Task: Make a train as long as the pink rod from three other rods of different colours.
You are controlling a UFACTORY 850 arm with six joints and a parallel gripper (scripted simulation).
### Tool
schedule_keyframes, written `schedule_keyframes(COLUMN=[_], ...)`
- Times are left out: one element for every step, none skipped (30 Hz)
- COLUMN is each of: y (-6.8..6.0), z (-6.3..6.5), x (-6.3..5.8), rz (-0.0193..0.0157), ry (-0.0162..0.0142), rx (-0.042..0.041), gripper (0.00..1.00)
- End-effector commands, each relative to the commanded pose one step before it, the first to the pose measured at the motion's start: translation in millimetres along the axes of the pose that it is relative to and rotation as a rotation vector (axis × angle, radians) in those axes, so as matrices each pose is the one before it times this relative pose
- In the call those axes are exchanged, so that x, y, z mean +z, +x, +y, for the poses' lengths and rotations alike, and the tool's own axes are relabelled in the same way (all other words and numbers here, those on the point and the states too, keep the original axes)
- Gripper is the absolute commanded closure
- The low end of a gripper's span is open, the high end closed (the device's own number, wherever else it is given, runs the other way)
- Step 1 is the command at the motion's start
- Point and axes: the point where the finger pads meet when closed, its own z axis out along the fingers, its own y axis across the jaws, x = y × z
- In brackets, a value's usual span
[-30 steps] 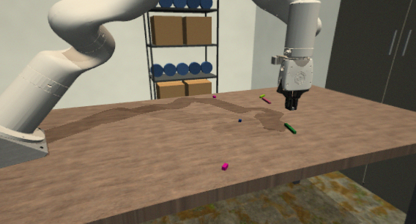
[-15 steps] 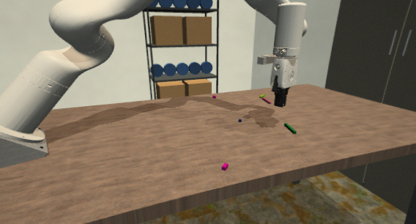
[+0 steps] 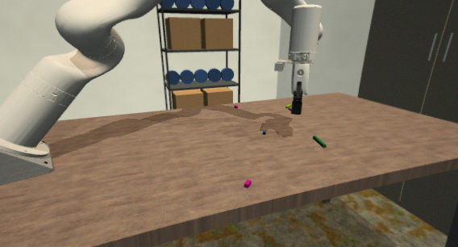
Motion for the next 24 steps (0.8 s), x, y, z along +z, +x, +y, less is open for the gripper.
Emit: schedule_keyframes(y=[10.93,2.61,2.53,2.45,0.00,0.00,5.22,2.47,0.99,1.45,1.89,1.91,1.79,1.68,1.58,1.48,1.37,1.27,1.17,1.06,0.96,0.00,0.00,1.39], z=[8.10,2.32,2.40,2.47,0.00,0.00,5.56,3.05,1.33,2.00,2.74,2.96,2.98,3.01,3.06,3.10,3.14,3.18,3.22,3.25,3.27,0.00,0.00,5.32], x=[-1.21,-0.05,-0.05,-0.06,0.00,0.00,-0.14,-0.08,-0.04,-0.06,-0.08,-0.09,-0.09,-0.09,-0.10,-0.10,-0.11,-0.11,-0.11,-0.12,-0.12,0.00,0.00,-0.20], rz=[-0.01009,-0.00002,-0.00003,-0.00003,0.00000,0.00000,-0.00010,-0.00007,-0.00003,-0.00005,-0.00008,-0.00009,-0.00010,-0.00011,-0.00012,-0.00013,-0.00014,-0.00015,-0.00016,-0.00017,-0.00018,0.00000,0.00000,-0.00031], ry=[-0.01313,0.00001,0.00000,0.00000,0.00000,0.00000,-0.00002,-0.00002,-0.00001,-0.00001,-0.00002,-0.00002,-0.00002,-0.00002,-0.00002,-0.00002,-0.00002,-0.00001,-0.00001,-0.00001,0.00000,0.00000,0.00000,0.00001], rx=[-0.16735,-0.04040,-0.04042,-0.04042,0.00000,0.00000,-0.08869,-0.04578,-0.01932,-0.02889,-0.03888,-0.04125,-0.04081,-0.04044,-0.04043,-0.04043,-0.04043,-0.04044,-0.04042,-0.04042,-0.04042,0.00000,0.00000,-0.06529], gripper=[0.96,0.96,0.96,0.96,0.96,0.96,0.96,0.96,0.96,0.96,0.96,0.96,0.96,0.96,0.96,0.96,0.96,0.96,0.96,0.96,0.96,0.96,0.96,0.96])
